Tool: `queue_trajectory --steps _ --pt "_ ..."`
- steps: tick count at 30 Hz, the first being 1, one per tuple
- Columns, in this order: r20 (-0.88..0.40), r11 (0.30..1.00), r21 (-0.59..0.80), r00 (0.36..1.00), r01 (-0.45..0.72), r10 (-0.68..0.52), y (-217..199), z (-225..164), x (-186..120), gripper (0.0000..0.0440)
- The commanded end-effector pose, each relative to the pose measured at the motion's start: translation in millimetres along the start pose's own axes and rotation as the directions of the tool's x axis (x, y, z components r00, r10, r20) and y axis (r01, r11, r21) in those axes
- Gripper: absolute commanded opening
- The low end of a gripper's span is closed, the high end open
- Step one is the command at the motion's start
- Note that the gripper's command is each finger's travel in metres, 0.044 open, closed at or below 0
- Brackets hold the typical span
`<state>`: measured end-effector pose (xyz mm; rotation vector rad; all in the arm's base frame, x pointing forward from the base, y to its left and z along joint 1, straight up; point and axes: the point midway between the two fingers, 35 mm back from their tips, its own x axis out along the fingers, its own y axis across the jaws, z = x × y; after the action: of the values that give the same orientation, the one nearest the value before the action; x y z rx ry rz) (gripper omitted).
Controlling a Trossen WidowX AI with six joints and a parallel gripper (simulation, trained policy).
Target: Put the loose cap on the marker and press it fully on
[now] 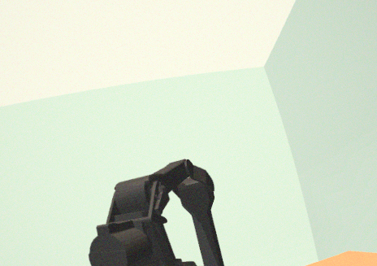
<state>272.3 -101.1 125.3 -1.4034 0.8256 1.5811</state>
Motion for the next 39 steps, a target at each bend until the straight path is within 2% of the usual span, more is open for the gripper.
queue_trajectory --steps 1,13,26,30,33,39 --pt "-0.02 1.0 -0.027 1.0 -0.014 0.014 -2.0 -7.9 4.2 0.0308" --pt "-0.038 0.992 -0.107 0.997 -0.068 0.064 -6.1 -16.1 24.1 0.0291" --pt "-0.022 0.969 -0.211 0.991 -0.131 0.129 -3.8 -14.3 58.5 0.0266" --pt "-0.031 0.959 -0.244 0.989 -0.145 0.142 -2.7 -14.3 64.4 0.0249" --pt "-0.045 0.952 -0.265 0.988 -0.153 0.147 -2.8 -14.7 65.4 0.0214" --pt "-0.07 0.94 -0.3 0.987 -0.161 0.147 -3.9 -12.4 58.1 0.0058"
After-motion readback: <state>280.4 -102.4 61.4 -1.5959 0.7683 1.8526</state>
